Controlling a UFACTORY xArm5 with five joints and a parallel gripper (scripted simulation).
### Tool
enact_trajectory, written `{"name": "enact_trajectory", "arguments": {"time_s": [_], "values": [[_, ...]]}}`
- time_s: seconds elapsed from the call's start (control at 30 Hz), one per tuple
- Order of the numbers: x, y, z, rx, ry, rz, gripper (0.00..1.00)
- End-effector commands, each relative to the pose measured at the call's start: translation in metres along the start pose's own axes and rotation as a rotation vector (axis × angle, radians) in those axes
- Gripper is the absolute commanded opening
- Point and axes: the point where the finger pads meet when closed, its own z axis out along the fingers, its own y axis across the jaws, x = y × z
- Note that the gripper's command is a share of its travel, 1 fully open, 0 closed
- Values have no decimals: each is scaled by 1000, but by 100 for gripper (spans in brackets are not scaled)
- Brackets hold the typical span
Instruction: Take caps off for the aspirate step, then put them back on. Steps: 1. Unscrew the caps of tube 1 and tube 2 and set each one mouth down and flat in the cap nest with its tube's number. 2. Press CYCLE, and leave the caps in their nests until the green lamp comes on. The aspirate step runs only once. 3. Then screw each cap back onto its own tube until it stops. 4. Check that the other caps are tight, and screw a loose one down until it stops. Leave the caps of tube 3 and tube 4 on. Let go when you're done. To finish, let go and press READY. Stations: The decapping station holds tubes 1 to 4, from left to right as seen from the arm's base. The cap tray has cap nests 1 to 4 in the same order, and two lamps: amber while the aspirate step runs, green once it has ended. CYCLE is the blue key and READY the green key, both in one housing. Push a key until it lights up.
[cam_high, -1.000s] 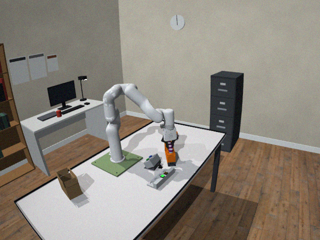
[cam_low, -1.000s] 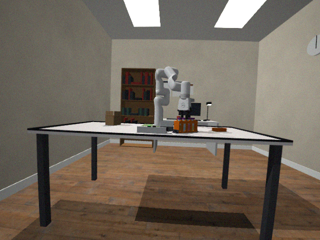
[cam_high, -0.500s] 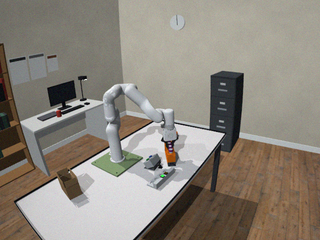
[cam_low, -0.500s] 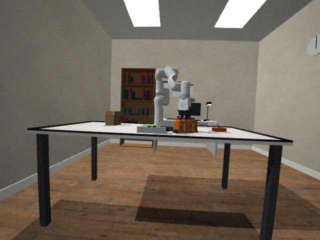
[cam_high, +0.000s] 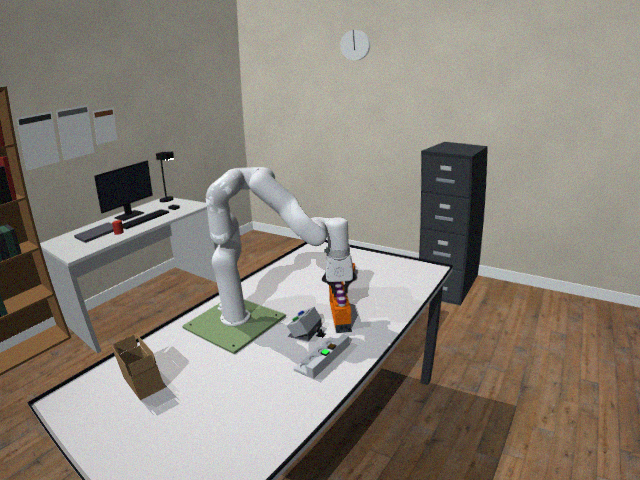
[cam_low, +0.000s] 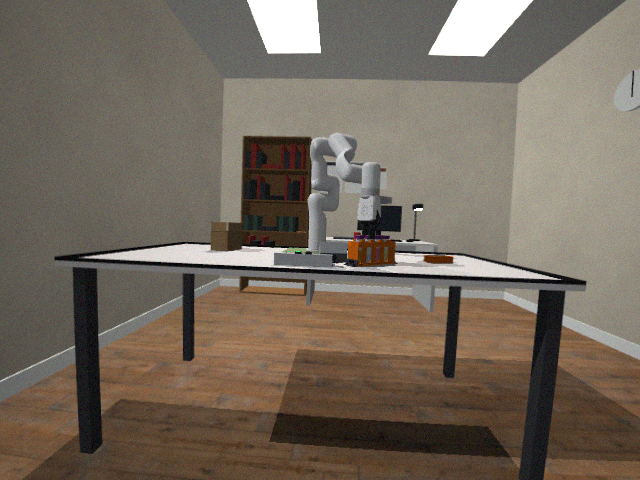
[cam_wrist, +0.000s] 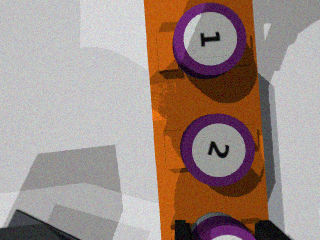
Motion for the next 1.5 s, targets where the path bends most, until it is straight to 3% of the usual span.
{"name": "enact_trajectory", "arguments": {"time_s": [0.0, 0.3, 0.33, 0.67, 1.23, 1.43, 1.47], "values": [[0, 1, -2, -4, -6, 134, 0], [0, 1, -2, -4, -6, 163, 0], [0, 1, -2, -4, -6, 163, 46], [0, 1, -2, -4, -6, 163, 46], [0, 1, -47, -4, -6, 163, 46], [0, 1, -47, -4, -6, 163, 46], [-8, 2, -47, -4, -7, 79, 46]]}}
